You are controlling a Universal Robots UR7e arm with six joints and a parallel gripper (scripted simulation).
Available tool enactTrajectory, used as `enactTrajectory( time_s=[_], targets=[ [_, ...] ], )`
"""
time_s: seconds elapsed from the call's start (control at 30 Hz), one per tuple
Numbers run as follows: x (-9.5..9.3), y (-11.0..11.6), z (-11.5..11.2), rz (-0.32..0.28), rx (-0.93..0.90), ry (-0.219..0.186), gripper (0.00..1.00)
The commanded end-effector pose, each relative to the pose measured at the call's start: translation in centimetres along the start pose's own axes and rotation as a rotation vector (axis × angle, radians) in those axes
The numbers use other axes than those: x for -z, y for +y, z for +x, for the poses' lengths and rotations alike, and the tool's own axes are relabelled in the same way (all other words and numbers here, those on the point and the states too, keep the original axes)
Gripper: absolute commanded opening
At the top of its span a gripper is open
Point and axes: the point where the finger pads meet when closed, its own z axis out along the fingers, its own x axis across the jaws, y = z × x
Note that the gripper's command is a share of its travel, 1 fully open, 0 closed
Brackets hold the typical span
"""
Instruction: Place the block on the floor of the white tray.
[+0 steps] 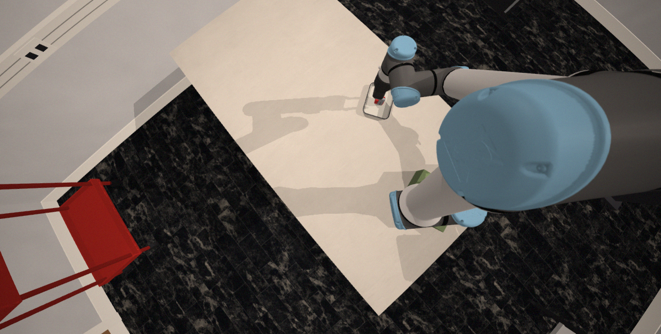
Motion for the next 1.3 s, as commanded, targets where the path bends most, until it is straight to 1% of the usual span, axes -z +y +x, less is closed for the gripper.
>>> enactTrajectory(
  time_s=[0.0,0.17,0.33,1.03,1.17,1.27],
  targets=[
    [1.4,0.0,0.0,0.0,0.0,-0.001,0.94],
    [2.8,0.0,0.0,0.0,0.0,-0.001,0.94],
    [3.6,0.0,0.0,0.0,0.0,-0.001,0.94],
    [3.7,-0.1,0.1,0.0,0.0,-0.001,0.94],
    [3.7,-0.8,1.1,0.0,0.0,-0.001,0.94],
    [3.7,-1.9,2.7,0.0,0.0,-0.001,0.94]
  ],
)
